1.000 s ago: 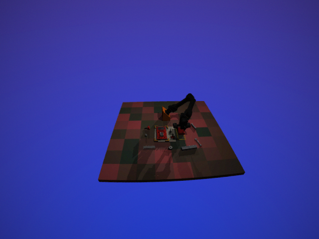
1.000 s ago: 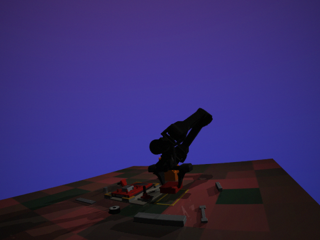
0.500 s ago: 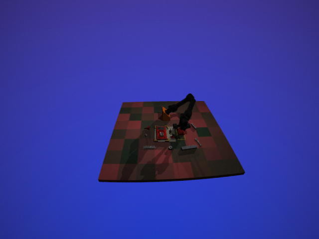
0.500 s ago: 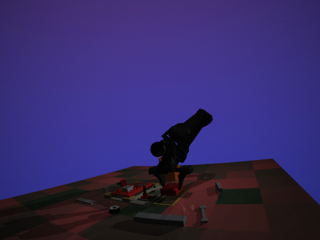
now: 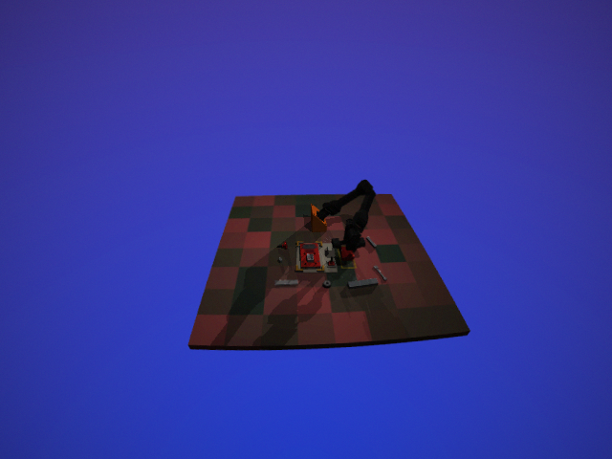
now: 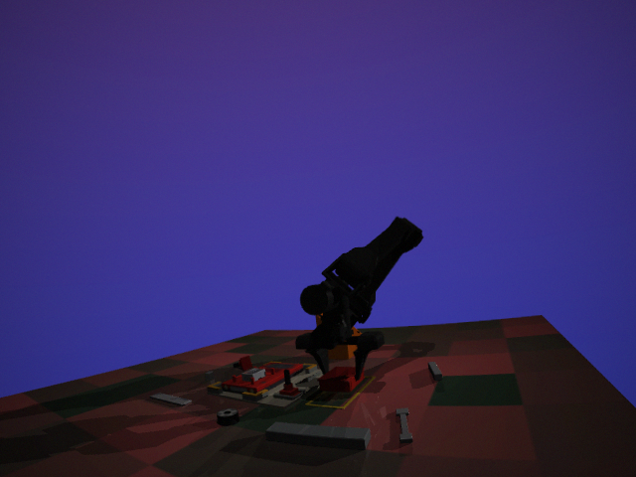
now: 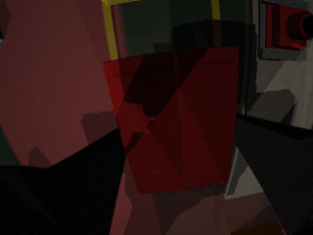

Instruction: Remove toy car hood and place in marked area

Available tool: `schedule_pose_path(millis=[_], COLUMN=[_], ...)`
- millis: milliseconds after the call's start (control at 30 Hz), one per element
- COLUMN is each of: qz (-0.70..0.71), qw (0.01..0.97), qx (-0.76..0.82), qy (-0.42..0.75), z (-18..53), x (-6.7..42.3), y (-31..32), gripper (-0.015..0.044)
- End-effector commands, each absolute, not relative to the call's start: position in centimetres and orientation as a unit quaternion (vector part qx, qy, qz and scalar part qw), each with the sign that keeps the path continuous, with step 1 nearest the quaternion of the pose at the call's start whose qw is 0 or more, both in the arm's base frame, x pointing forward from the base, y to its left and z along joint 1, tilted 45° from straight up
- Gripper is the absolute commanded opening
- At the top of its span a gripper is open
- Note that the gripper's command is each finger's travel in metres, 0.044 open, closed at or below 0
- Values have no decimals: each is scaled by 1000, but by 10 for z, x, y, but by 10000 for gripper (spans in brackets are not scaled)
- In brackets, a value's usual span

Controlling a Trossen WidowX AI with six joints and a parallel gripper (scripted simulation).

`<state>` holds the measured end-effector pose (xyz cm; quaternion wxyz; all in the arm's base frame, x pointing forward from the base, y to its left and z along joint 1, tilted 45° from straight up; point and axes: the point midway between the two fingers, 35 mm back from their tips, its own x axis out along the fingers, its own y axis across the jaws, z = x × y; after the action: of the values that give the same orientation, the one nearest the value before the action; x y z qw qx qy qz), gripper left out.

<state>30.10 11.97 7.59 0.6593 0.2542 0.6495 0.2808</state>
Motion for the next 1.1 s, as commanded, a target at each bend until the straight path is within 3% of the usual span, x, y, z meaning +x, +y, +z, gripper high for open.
schedule_pose_path(millis=[0, 833, 1067], qz=[281, 281, 281], qw=[657, 657, 659], qx=[256, 257, 255], qy=[651, 651, 649], z=[74, 66, 67], x=[301, 300, 301], y=[122, 130, 129], gripper=[0, 0, 184])
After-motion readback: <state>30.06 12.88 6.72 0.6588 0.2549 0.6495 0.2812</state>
